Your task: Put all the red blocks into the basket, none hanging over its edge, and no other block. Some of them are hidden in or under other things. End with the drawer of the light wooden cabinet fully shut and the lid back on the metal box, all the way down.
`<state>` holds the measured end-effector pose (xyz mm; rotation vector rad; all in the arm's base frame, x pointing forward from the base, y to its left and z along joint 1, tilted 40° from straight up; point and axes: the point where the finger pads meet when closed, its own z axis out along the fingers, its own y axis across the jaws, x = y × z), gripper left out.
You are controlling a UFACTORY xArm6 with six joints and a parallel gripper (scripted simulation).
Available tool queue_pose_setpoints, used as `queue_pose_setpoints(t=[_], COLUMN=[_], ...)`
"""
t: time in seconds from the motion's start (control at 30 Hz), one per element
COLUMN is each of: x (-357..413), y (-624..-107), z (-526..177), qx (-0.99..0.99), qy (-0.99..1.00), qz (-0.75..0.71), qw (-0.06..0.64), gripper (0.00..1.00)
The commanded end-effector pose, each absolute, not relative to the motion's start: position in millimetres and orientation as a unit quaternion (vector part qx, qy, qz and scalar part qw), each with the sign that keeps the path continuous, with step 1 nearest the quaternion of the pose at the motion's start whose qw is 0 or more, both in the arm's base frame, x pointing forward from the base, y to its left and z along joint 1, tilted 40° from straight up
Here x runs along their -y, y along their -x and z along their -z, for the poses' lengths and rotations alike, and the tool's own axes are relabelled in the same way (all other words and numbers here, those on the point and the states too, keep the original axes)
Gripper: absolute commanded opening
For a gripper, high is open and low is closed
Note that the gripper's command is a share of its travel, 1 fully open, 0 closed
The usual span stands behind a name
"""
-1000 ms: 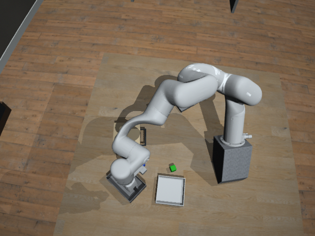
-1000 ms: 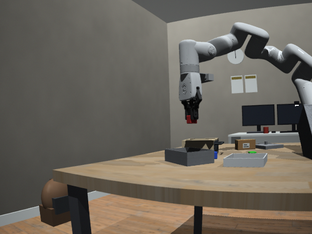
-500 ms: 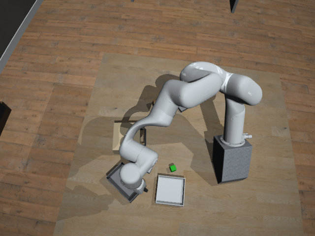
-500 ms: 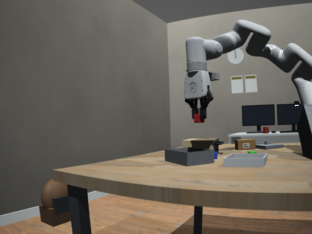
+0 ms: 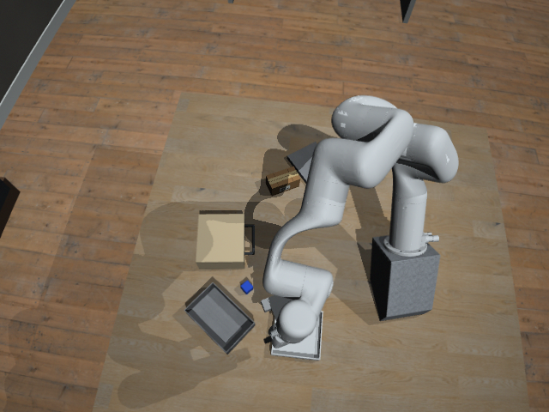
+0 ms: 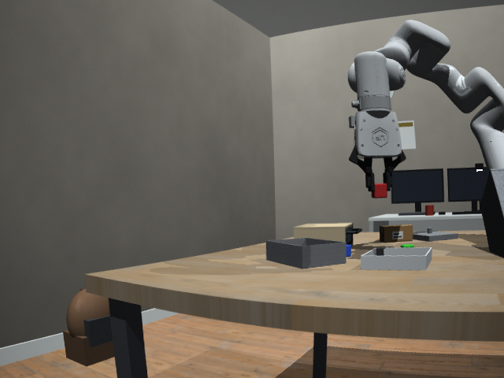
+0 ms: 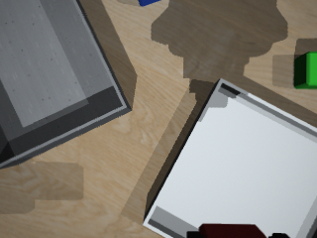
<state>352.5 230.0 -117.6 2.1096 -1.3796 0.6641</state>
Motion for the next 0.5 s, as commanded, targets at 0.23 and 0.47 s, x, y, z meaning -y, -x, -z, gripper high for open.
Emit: queue_pose_setpoints(t=[0.23, 0.47], x=[-232.8, -232.8], y=[-346.0, -346.0], z=[116.5, 116.6], qx=[0.393, 0.393], qy=[-0.854, -0.854], qz=[-0.194, -0.194], qw=[0.282, 0.282], gripper=[0.0, 0.0])
